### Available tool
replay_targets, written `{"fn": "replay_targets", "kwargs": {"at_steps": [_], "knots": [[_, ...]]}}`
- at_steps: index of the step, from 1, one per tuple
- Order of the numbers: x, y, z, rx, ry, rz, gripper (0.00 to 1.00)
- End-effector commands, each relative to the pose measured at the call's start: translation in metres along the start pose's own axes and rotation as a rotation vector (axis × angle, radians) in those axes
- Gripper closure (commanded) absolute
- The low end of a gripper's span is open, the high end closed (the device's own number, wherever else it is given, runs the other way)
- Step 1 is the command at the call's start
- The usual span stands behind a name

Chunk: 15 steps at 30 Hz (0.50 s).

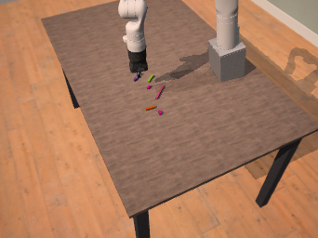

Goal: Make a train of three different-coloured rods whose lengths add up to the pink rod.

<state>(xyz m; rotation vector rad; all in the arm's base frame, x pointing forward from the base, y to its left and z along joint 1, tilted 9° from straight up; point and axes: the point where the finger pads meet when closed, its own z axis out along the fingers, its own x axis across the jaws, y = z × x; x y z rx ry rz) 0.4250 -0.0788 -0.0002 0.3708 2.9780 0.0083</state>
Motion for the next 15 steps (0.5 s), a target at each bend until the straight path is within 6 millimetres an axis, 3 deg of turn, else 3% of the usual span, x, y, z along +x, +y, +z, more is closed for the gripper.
{"fn": "replay_targets", "kwargs": {"at_steps": [1, 15], "knots": [[-0.0076, -0.0077, -0.0137, 0.011, -0.023, 0.01, 0.76], [-0.0073, -0.0074, -0.0161, 0.011, -0.023, 0.01, 0.76]]}}
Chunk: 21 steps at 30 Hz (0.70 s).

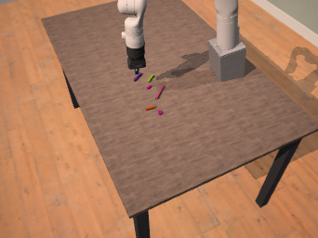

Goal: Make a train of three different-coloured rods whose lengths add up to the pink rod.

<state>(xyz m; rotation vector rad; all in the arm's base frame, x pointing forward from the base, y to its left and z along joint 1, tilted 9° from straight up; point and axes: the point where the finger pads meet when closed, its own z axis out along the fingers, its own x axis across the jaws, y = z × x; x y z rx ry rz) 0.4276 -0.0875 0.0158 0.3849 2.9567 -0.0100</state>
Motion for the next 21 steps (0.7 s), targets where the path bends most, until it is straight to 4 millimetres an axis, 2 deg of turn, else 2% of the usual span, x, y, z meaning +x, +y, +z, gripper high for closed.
{"fn": "replay_targets", "kwargs": {"at_steps": [1, 5, 9, 13, 20, 21], "knots": [[0.0, 0.001, -0.001, 0.001, -0.002, 0.001, 0.76], [0.002, 0.003, 0.0, 0.001, -0.001, 0.004, 0.76], [0.013, 0.015, 0.002, 0.003, 0.001, 0.018, 0.76], [0.032, 0.035, 0.004, 0.007, 0.004, 0.046, 0.76], [0.079, 0.072, 0.004, 0.009, 0.004, 0.118, 0.76], [0.079, 0.072, 0.004, 0.009, 0.004, 0.118, 0.76]]}}
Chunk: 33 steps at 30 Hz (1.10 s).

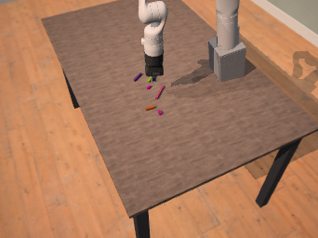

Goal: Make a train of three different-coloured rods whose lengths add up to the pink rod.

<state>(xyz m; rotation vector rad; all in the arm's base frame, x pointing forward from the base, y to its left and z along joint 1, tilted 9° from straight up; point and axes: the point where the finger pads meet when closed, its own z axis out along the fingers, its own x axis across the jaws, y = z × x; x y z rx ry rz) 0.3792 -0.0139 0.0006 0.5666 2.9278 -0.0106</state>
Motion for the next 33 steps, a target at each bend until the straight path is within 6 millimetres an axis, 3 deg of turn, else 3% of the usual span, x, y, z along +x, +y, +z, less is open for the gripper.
{"fn": "replay_targets", "kwargs": {"at_steps": [1, 6, 11, 33], "knots": [[0.013, 0.012, -0.001, -0.001, 0.005, -0.005, 0.76], [0.044, 0.026, -0.005, -0.005, 0.002, 0.045, 0.76], [0.061, 0.033, -0.007, -0.009, 0.001, 0.074, 0.76], [0.064, 0.034, -0.006, -0.01, 0.0, 0.08, 0.76]]}}
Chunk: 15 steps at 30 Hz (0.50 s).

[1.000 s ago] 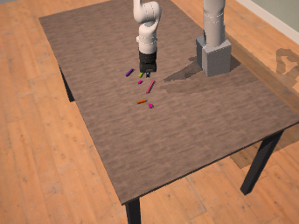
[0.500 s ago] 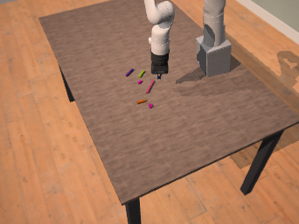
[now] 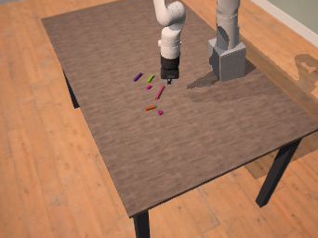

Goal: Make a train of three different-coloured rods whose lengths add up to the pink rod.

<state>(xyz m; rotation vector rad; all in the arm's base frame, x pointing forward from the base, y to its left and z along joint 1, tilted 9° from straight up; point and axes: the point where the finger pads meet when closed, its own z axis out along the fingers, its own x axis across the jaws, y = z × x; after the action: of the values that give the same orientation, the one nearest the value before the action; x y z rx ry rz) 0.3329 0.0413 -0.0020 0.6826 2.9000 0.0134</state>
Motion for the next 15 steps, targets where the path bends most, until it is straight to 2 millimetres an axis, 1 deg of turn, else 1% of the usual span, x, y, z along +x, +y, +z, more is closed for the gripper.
{"fn": "replay_targets", "kwargs": {"at_steps": [1, 7, 15], "knots": [[0.001, 0.0, 0.001, 0.0, 0.001, -0.001, 0.76], [0.001, 0.0, 0.01, 0.0, 0.001, -0.001, 0.76], [0.001, 0.0, 0.04, 0.0, 0.001, -0.001, 0.76]]}}
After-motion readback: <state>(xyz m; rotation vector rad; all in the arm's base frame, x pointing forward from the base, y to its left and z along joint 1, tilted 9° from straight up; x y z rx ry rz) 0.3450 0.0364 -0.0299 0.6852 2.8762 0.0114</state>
